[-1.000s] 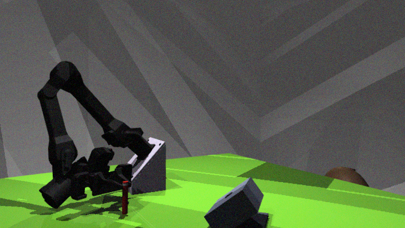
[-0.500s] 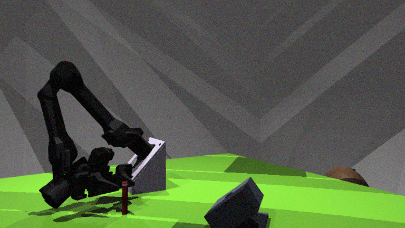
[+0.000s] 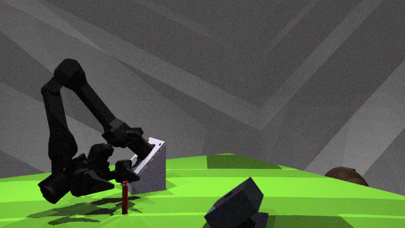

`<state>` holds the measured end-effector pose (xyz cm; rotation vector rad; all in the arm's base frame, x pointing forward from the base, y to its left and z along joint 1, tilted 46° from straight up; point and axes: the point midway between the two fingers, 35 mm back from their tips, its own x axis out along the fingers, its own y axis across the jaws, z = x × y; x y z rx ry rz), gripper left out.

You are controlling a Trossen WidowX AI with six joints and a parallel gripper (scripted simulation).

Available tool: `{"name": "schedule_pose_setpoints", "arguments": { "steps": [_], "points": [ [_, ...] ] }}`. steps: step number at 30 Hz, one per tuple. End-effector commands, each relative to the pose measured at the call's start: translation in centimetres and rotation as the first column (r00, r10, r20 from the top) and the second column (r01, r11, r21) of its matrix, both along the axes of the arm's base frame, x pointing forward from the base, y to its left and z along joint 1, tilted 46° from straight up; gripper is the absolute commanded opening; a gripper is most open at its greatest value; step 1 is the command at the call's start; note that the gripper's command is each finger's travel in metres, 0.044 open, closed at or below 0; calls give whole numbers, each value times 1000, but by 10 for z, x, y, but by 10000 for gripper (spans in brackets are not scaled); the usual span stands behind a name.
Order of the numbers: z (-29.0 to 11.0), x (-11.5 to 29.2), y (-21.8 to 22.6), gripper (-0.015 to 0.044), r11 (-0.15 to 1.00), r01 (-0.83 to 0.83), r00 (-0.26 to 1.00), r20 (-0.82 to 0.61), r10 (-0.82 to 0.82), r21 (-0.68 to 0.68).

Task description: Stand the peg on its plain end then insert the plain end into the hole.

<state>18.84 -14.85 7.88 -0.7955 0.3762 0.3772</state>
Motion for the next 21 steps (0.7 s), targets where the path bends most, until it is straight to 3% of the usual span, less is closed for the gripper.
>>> {"name": "schedule_pose_setpoints", "arguments": {
  "steps": [1, 14, 21],
  "points": [
    [22, 10, 15, 440, 1000, -16, 1000, -17, 15, -20],
    [100, 13, 103, 440, 1000, 0, 1000, 20, 0, -14],
    [100, 12, 107, 440, 1000, 20, 1000, -10, -20, 10]
  ]
}}
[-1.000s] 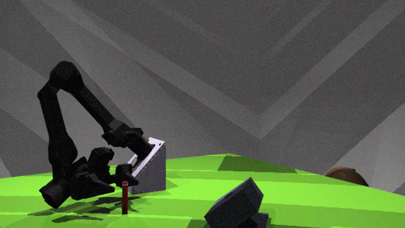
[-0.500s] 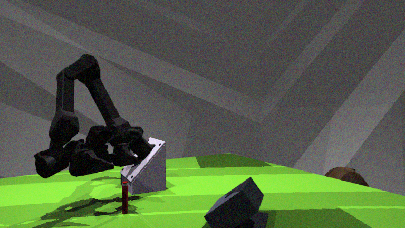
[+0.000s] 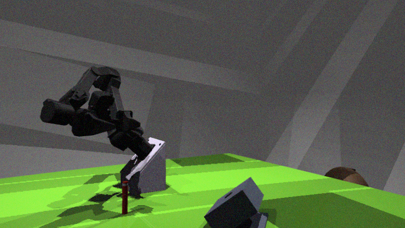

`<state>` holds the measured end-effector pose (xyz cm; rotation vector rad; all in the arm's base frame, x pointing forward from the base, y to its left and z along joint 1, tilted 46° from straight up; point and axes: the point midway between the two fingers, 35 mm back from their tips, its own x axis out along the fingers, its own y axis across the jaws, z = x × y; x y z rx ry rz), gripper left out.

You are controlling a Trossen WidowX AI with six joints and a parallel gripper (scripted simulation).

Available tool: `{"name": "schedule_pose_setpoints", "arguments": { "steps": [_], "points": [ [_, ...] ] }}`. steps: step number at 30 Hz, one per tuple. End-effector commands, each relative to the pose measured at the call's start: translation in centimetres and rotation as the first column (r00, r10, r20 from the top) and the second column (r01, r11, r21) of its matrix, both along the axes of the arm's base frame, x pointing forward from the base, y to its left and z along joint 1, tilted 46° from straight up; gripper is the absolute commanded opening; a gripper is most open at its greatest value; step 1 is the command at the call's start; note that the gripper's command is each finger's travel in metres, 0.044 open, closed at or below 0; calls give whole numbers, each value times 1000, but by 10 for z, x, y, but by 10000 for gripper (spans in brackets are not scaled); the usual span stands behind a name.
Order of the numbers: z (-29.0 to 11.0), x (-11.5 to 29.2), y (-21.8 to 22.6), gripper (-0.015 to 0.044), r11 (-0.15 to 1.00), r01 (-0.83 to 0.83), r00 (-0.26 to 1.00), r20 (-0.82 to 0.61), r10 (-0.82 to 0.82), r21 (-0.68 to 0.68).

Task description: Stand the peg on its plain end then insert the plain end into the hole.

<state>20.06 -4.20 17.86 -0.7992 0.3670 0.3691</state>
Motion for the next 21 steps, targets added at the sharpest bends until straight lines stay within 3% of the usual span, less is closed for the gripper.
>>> {"name": "schedule_pose_setpoints", "arguments": {
  "steps": [1, 11, 21],
  "points": [
    [-2, 1, -1, 440, 999, 27, 999, -43, -26, 24],
    [-30, 5, -9, 440, 978, 189, 931, -332, -149, 93],
    [-56, 2, -18, 440, 936, 352, 763, -583, -278, 14]
  ]
}}
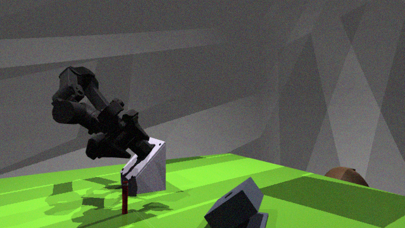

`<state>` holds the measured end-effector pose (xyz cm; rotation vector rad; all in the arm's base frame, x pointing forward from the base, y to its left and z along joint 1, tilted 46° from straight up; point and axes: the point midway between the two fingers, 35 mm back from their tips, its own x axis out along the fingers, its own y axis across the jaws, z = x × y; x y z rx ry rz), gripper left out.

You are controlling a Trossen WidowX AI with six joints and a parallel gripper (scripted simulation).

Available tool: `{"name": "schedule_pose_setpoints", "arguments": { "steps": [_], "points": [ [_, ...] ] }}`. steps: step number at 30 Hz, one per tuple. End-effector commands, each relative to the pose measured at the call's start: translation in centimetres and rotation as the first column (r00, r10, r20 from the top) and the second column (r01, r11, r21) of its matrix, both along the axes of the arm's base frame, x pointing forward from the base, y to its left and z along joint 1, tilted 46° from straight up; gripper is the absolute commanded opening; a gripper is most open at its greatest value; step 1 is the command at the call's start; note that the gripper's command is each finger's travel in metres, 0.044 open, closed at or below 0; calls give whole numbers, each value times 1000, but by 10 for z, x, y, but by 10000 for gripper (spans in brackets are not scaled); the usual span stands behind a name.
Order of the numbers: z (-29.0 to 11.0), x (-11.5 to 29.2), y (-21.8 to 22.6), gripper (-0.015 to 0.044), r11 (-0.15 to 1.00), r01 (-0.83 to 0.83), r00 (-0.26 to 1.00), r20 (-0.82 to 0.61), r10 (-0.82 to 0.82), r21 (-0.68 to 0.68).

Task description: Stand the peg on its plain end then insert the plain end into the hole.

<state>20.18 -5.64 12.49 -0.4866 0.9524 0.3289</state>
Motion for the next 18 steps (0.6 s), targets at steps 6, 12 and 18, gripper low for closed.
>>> {"name": "schedule_pose_setpoints", "arguments": {
  "steps": [6, 12, 18],
  "points": [
    [-14, -2, -8, 440, 990, 116, 966, -223, -131, -82],
    [-21, -5, -15, 440, 967, 172, 912, -339, -229, -190],
    [-24, -6, -22, 440, 923, 191, 851, -412, -325, -334]
  ]
}}
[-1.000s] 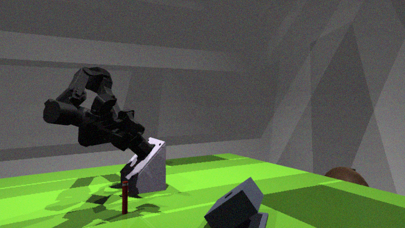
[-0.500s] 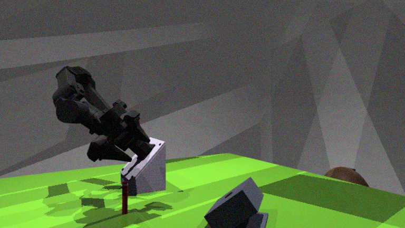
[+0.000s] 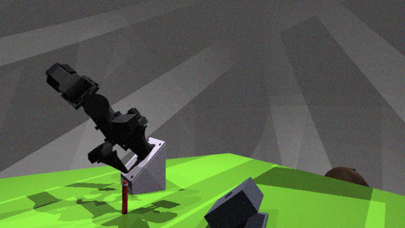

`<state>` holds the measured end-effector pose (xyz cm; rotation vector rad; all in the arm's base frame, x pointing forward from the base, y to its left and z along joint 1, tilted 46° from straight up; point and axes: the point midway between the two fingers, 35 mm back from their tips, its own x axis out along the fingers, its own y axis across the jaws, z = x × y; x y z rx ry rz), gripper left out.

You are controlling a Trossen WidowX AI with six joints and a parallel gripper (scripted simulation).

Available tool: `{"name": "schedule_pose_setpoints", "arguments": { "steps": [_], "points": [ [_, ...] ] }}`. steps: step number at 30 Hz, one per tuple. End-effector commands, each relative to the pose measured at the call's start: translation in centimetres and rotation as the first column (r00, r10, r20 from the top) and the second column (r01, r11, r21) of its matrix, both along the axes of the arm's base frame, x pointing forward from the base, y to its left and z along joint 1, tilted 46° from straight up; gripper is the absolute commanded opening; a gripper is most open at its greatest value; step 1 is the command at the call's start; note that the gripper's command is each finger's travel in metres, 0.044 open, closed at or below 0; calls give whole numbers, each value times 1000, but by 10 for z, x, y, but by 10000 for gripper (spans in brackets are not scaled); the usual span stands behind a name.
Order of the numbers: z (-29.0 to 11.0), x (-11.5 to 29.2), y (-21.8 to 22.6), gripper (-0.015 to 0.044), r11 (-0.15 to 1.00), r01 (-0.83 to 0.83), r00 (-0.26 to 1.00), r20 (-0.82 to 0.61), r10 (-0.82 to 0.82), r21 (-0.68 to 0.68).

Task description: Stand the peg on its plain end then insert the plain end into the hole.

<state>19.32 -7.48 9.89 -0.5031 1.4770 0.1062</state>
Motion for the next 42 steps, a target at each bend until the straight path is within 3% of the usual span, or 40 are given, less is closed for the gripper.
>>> {"name": "schedule_pose_setpoints", "arguments": {
  "steps": [1, 17, 42],
  "points": [
    [2, 3, -5, 440, 996, 23, 998, -60, -29, -90],
    [19, 27, -15, 440, 850, -34, 976, -200, -85, -526],
    [-1, 26, -35, 440, 848, -80, 971, -232, -51, -524]
  ]
}}
